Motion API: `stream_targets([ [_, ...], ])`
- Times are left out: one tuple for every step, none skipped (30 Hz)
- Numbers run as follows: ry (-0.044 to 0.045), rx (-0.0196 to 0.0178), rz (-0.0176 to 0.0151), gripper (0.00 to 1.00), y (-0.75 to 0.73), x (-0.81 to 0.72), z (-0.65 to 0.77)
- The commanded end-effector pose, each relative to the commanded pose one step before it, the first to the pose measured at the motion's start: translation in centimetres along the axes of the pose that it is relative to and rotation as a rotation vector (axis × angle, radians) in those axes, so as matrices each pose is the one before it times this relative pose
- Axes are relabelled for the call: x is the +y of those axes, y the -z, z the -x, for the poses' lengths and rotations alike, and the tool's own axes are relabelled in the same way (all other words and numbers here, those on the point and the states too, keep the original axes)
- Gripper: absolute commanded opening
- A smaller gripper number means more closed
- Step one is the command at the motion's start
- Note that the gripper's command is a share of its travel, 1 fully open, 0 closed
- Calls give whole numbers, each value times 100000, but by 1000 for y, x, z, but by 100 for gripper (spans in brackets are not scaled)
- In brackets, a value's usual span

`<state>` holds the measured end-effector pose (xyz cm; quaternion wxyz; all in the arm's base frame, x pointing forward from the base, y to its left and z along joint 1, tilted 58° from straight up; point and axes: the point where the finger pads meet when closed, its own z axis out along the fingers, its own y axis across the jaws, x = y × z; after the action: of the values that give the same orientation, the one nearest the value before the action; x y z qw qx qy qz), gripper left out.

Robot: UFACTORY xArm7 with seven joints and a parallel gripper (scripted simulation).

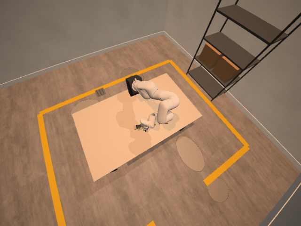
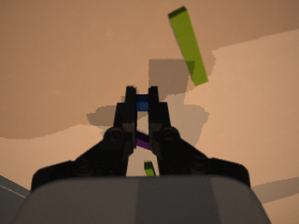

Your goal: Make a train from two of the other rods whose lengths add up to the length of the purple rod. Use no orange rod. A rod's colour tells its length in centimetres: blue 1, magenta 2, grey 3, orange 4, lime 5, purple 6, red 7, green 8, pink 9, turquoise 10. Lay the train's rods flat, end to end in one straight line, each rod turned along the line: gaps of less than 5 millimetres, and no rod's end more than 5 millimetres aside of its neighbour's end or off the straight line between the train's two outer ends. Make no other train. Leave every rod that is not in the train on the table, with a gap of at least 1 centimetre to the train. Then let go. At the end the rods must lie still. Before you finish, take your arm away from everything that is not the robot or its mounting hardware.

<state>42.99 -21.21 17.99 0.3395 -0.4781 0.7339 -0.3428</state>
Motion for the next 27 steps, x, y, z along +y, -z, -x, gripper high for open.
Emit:
stream_targets([
  [-45,158,-39,4,34,-13,-71],
  [0,0,0,4,0,0,0],
  [0,0,0,4,0,0,0],
  [0,0,0,4,0,0,0],
  [0,0,0,4,0,0,0],
  [0,0,0,4,0,0,0],
  [0,0,0,4,0,0,0],
  [0,0,0,4,0,0,0],
  [0,0,0,4,0,0,0],
  [0,0,0,4,6,0,0],
  [2,2,1,4,36,0,-1],
  [3,3,2,4,90,0,-1],
  [1,1,1,4,160,0,0],
  [-4,-4,-4,4,241,0,1],
  [3,3,3,4,331,0,-1],
  [1,1,1,4,422,0,0],
  [0,0,0,4,513,0,0],
  [-2,-2,-2,4,599,0,1],
  [-1,-1,-1,4,677,0,0],
  [2,2,2,4,741,0,-1],
  [-2,-2,-1,4,786,0,1],
  [0,0,0,4,809,0,0],
  [2,2,1,4,806,0,-1],
  [-5,-5,-3,4,775,0,2],
  [0,0,0,4,0,0,0],
  [0,0,0,4,0,0,0],
  [5,5,2,4,722,-1,-2],
])
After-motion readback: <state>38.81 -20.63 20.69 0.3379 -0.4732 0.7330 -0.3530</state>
